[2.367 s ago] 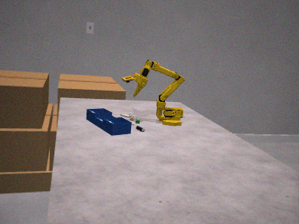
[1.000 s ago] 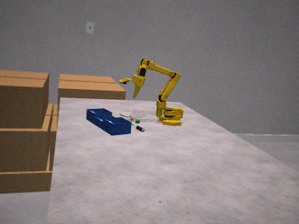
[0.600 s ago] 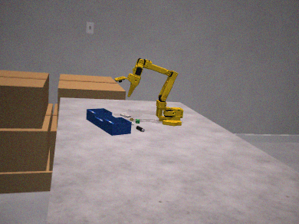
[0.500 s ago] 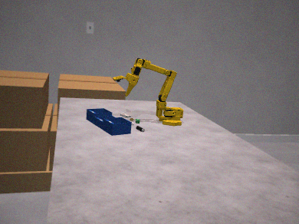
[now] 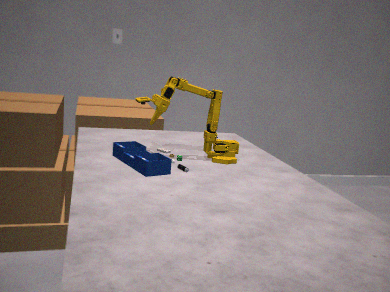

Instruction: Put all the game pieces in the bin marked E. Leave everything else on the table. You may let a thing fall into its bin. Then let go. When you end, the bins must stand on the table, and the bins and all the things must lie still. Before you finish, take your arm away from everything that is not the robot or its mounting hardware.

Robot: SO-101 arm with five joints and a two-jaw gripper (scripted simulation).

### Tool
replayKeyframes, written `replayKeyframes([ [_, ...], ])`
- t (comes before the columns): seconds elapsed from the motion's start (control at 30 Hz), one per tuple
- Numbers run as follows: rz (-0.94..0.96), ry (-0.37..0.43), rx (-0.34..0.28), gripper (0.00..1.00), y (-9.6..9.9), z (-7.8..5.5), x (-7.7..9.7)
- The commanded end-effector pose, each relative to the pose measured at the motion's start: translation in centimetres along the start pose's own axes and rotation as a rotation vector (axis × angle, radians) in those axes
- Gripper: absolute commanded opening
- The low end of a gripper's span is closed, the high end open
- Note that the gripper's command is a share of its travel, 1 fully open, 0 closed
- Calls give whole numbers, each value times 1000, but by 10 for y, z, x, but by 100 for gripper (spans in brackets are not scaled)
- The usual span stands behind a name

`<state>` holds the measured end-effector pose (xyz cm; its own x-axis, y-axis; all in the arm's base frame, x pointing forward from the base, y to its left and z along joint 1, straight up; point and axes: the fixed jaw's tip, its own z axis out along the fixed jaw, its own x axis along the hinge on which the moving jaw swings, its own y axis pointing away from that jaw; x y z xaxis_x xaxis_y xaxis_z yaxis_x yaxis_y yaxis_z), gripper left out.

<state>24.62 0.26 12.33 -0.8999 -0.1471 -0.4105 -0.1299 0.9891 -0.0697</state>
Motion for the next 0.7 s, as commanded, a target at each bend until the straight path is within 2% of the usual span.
replayKeyframes([
  [0.0,-19,-67,8,100,0,-8,-11],
  [0.57,-19,-67,8,100,0,-8,-11],
  [0.6,-44,-98,14,100,-1,-9,-16],
  [0.67,-44,-98,14,100,-1,-9,-16],
])
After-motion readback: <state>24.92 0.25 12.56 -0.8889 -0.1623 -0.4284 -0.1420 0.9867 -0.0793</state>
